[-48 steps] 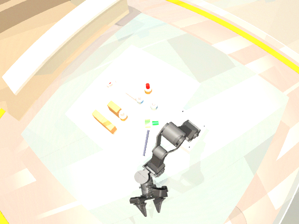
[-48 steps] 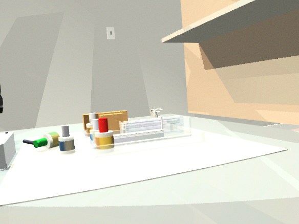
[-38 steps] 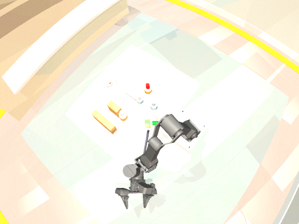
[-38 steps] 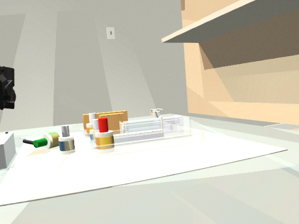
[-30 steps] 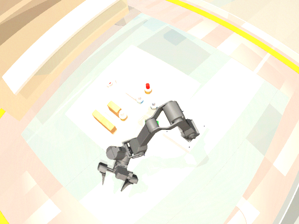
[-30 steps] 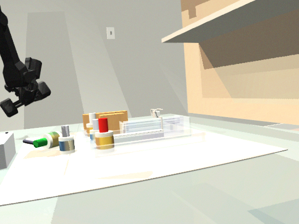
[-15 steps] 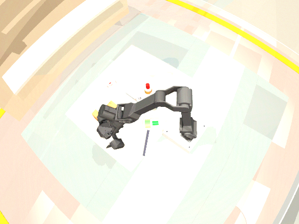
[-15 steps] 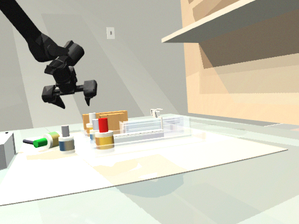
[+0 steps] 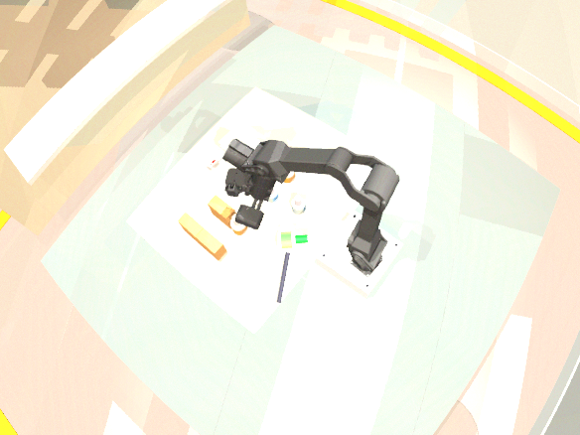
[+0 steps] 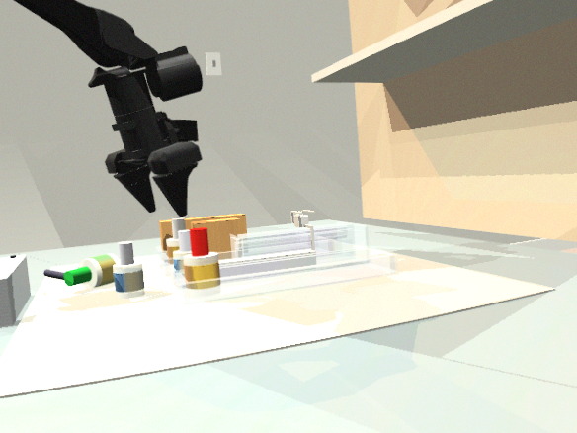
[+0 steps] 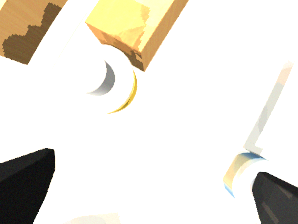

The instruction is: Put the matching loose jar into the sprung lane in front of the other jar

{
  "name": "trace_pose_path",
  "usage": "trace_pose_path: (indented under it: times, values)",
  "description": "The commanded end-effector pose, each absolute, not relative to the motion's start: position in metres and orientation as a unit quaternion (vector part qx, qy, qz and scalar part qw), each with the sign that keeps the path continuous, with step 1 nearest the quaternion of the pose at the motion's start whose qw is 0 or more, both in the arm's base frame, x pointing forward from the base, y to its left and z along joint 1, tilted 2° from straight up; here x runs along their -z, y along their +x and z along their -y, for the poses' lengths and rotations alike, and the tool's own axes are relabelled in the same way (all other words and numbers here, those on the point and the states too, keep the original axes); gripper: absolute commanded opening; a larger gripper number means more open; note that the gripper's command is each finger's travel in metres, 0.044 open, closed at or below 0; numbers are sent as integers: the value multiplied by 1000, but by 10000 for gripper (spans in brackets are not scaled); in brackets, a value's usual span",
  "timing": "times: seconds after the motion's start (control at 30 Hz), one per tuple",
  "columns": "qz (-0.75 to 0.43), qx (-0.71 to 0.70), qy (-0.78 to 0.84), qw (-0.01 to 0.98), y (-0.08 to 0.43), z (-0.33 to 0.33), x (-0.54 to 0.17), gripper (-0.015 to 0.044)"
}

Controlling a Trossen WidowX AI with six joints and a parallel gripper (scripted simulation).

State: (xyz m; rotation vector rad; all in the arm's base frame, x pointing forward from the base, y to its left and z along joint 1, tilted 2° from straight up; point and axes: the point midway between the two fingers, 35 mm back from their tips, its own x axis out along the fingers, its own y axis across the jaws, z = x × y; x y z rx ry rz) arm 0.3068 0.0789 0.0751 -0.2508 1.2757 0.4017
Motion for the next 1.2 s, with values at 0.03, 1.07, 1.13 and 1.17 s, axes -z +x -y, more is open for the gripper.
trace_pose_path:
  times: [0.03, 1.07, 1.13, 1.17]
  values:
    - [-694, -33, -43, 718, 263, -3, -92, 440]
    - [-706, -13, -34, 707, 252, 14, -37, 440]
    - [-706, -13, -33, 707, 252, 14, -34, 440]
    - [-706, -13, -33, 707, 252, 14, -32, 440]
